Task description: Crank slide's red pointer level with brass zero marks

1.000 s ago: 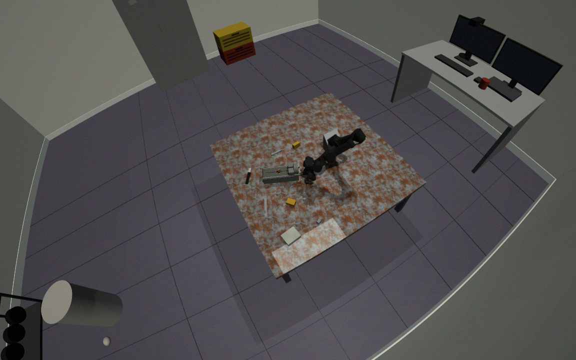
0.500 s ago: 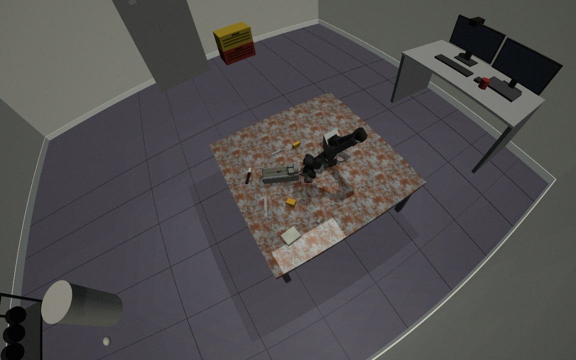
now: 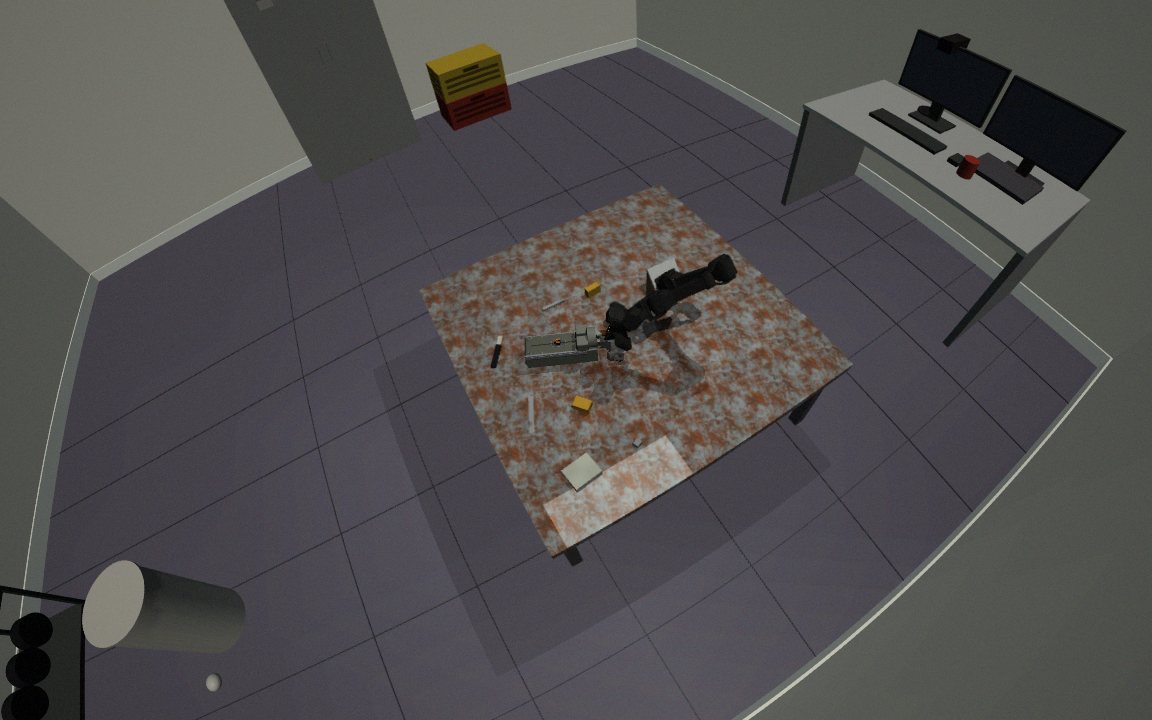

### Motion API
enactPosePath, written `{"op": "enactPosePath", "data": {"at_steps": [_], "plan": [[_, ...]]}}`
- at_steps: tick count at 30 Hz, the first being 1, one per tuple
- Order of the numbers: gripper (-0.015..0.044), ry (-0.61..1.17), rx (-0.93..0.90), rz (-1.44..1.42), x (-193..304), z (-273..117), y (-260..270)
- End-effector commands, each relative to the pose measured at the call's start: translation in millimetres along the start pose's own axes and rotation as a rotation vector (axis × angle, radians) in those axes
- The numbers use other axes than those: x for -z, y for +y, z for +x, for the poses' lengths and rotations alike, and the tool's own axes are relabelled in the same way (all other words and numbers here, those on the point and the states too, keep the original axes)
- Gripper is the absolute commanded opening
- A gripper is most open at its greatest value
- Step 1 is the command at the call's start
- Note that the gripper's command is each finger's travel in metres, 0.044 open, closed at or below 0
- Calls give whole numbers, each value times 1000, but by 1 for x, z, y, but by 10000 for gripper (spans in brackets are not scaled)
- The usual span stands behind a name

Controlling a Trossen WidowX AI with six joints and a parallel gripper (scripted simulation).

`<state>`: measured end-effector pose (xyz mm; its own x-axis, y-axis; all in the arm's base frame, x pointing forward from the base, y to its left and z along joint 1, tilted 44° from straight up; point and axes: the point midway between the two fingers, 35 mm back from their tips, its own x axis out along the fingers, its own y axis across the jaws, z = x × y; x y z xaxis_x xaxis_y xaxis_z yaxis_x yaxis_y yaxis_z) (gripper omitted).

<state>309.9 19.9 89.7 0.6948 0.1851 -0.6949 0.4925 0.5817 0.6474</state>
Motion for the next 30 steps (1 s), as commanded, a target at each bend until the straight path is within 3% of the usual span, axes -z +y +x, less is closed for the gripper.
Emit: {"op": "enactPosePath", "data": {"at_steps": [1, 30], "plan": [[0, -12, 8, 2, -2, -3, -8], [0, -12, 9, 2, 0, 0, -25]]}}
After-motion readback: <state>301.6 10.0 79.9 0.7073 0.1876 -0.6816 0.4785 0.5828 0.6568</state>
